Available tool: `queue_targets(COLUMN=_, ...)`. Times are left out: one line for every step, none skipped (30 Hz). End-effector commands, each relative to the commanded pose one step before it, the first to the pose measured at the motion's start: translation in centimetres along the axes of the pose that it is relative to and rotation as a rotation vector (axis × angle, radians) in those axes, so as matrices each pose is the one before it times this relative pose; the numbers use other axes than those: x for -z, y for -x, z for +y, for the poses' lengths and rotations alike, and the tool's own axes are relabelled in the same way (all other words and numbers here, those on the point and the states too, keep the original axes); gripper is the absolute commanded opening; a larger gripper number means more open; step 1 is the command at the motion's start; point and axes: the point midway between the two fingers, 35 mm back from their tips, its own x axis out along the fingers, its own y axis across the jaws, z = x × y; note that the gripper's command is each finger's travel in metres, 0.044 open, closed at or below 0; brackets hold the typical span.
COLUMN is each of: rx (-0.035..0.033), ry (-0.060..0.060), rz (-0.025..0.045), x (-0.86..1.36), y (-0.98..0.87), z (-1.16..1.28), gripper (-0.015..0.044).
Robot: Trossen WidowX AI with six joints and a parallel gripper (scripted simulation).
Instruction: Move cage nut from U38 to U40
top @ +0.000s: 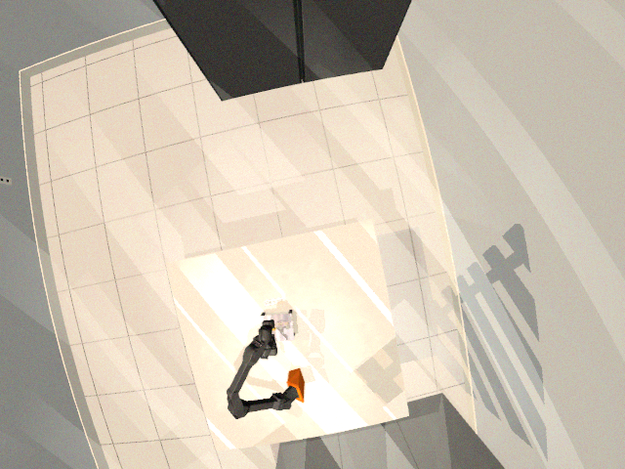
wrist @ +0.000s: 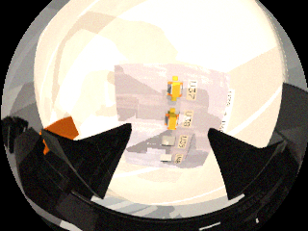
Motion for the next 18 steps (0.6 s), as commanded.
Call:
queue_targets(rx=0.01138, ry=-0.0031, rz=-0.00652, x=-0.017, y=0.033, z=-0.14, gripper=0.0361)
queue_targets(rx=0.0, ry=0.0, rz=0.0, x=0.0, y=0.0, z=0.0, gripper=0.0335)
queue_targets(rx=0.0, ry=0.0, rz=0.0, x=0.0, y=0.0, z=0.0, gripper=0.0309)
queue_targets(rx=0.0, ry=0.0, rz=0.0, x=0.0, y=0.0, z=0.0, gripper=0.0282)
queue_targets(rx=0.0, ry=0.0, rz=0.0, x=0.0, y=0.0, z=0.0, gripper=0.0256)
queue_targets(rx=0.0, ry=0.0, rz=0.0, x=0.0, y=0.0, z=0.0, gripper=0.023)
queue_targets(rx=0.0, ry=0.0, rz=0.0, x=0.0, y=0.0, z=0.0, gripper=0.0204)
queue_targets(rx=0.0, ry=0.0, rz=0.0, x=0.0, y=0.0, z=0.0, gripper=0.0177)
queue_targets(rx=0.0, ry=0.0, rz=0.0, x=0.0, y=0.0, z=0.0, gripper=0.0151)
queue_targets(rx=0.0, ry=0.0, rz=0.0, x=0.0, y=0.0, z=0.0, gripper=0.0125)
queue_targets(rx=0.0, ry=0.0, rz=0.0, x=0.0, y=0.0, z=0.0, gripper=0.012)
queue_targets(rx=0.0, ry=0.0, rz=0.0, x=0.0, y=0.0, z=0.0, gripper=0.012)
queue_targets(rx=0.0, ry=0.0, rz=0.0, x=0.0, y=0.0, z=0.0, gripper=0.012)
queue_targets(rx=0.0, ry=0.0, rz=0.0, x=0.0, y=0.0, z=0.0, gripper=0.012)
queue_targets(rx=0.0, ry=0.0, rz=0.0, x=0.0, y=0.0, z=0.0, gripper=0.012)
queue_targets(rx=0.0, ry=0.0, rz=0.0, x=0.0, y=0.0, z=0.0, gripper=0.012)
queue_targets(rx=0.0, ry=0.0, rz=0.0, x=0.0, y=0.0, z=0.0, gripper=0.012)
queue_targets(rx=0.0, ry=0.0, rz=0.0, x=0.0, y=0.0, z=0.0, gripper=0.012)
